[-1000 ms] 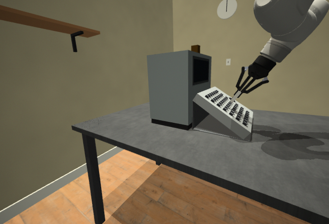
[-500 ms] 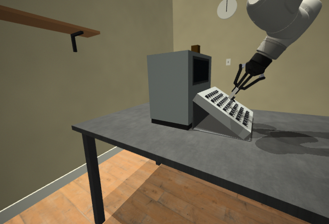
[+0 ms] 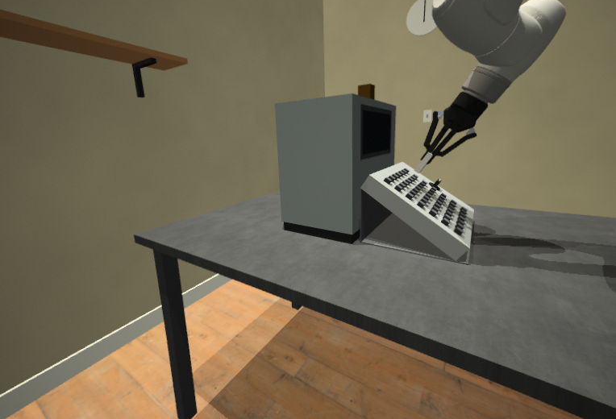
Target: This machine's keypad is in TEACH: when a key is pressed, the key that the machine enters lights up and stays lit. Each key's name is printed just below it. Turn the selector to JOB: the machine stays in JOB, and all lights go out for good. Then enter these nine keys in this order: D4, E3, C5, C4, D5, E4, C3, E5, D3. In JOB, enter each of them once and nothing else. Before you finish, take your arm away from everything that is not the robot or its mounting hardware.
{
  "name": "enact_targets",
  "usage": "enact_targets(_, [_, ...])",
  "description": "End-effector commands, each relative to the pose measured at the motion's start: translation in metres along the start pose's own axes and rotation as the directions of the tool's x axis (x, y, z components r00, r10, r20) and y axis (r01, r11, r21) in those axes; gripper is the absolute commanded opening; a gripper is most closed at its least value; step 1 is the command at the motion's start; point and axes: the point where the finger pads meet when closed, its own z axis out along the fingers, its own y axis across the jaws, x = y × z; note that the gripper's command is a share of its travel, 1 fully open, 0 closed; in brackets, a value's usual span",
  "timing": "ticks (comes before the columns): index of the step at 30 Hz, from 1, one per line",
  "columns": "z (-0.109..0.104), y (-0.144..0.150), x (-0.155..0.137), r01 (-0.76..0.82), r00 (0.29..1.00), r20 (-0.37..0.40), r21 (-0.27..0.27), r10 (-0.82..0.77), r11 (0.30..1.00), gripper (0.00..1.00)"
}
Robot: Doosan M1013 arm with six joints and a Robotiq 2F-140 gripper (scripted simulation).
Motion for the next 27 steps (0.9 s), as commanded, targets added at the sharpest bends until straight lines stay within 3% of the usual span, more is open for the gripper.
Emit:
enact_targets(1, [0.003,0.000,-0.001,-0.001,1.000,0.000,0.000,0.001,1.000,0.00])
enact_targets(12, [0.019,0.000,-0.001,-0.001,1.000,0.000,0.000,0.001,1.000,0.00])
enact_targets(27, [0.020,0.000,-0.001,-0.001,1.000,0.001,0.000,0.001,1.000,0.00])
